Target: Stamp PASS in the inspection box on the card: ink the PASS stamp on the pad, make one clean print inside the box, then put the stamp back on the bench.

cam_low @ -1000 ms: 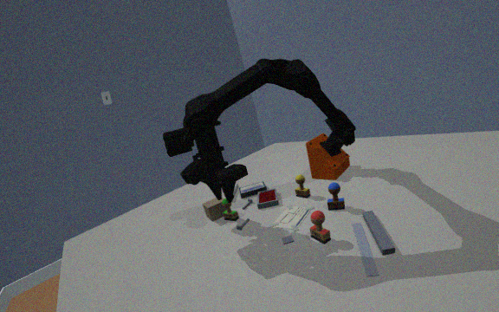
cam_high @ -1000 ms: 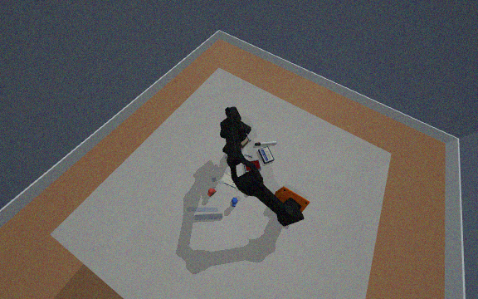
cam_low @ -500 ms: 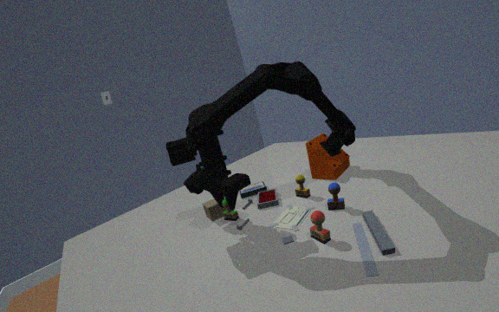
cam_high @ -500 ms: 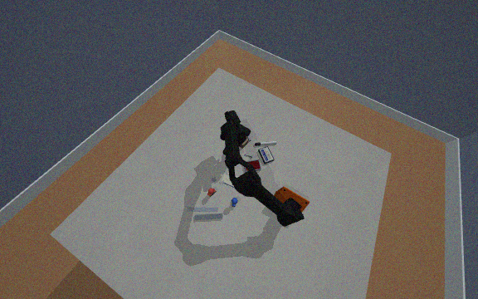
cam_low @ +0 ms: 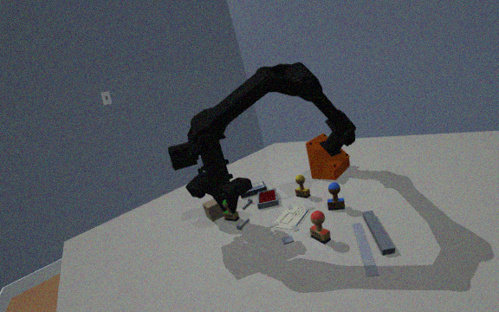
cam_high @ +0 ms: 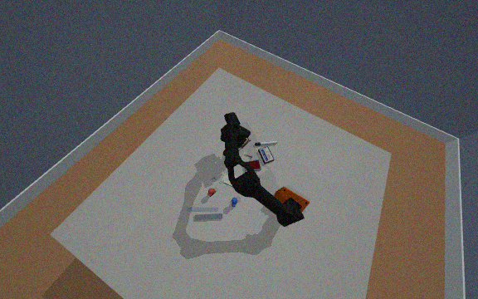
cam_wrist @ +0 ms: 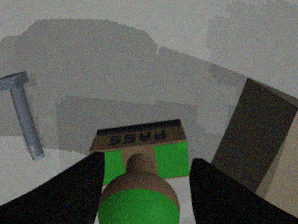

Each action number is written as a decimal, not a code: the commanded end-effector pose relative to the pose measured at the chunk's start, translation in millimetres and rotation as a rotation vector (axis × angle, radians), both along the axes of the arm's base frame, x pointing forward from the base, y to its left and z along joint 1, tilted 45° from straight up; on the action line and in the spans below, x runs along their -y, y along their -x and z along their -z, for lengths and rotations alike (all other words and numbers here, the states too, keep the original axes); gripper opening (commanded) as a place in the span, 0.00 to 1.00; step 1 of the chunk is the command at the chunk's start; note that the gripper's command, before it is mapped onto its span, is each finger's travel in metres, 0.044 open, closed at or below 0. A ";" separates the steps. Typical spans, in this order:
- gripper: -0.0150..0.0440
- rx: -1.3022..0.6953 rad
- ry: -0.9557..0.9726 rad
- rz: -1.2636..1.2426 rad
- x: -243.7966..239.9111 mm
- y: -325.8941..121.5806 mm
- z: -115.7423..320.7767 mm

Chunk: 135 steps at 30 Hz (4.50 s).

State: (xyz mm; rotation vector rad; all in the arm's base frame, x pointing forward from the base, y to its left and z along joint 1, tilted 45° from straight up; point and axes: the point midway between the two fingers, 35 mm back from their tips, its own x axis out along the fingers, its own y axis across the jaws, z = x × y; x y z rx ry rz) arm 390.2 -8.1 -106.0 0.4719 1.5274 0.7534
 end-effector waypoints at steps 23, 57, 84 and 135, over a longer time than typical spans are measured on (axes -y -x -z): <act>0.25 0.002 0.001 -0.001 2.9 -1.2 -2.8; 0.25 0.002 0.002 0.000 14.7 -4.0 -14.1; 0.25 0.001 0.002 0.000 24.1 -5.6 -23.3; 0.25 0.000 0.001 0.001 41.7 -7.1 -41.3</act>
